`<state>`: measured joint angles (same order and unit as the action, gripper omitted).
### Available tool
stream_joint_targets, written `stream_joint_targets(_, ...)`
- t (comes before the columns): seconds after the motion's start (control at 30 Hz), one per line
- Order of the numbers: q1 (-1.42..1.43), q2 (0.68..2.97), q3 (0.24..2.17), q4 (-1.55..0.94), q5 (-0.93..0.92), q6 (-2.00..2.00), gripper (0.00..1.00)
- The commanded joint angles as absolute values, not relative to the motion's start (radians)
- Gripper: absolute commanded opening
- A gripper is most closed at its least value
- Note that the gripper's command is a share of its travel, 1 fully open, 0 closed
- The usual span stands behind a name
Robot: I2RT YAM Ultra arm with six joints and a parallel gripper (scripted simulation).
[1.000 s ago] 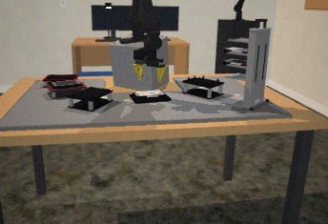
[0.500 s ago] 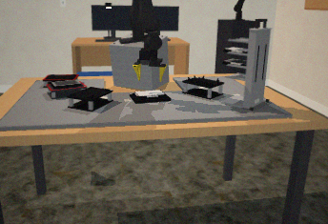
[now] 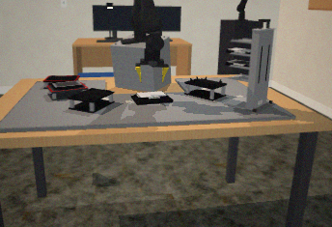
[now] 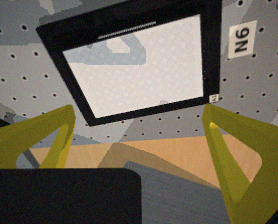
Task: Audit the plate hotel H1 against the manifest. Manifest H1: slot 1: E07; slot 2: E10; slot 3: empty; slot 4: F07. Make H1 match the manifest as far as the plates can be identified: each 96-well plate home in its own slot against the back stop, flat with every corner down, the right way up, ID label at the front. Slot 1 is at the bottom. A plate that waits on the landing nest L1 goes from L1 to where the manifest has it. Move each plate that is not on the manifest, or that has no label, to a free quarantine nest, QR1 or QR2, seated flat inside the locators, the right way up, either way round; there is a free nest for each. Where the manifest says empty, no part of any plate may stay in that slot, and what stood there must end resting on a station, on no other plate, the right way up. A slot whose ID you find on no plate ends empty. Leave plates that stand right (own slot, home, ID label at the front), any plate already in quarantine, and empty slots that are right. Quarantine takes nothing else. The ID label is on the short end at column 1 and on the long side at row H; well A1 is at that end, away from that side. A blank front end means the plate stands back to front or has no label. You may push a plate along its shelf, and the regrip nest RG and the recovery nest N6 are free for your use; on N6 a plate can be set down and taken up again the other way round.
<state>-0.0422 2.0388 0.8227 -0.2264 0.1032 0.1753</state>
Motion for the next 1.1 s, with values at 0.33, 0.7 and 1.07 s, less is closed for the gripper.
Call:
stream_joint_targets(0.33,-0.035,2.008,0.837,-0.226,0.108,-0.094,1.0)
stream_joint_targets(0.7,-0.035,2.008,0.837,-0.226,0.107,-0.274,1.0)
stream_joint_targets(1.07,-0.035,2.008,0.837,-0.226,0.106,-0.494,1.0)
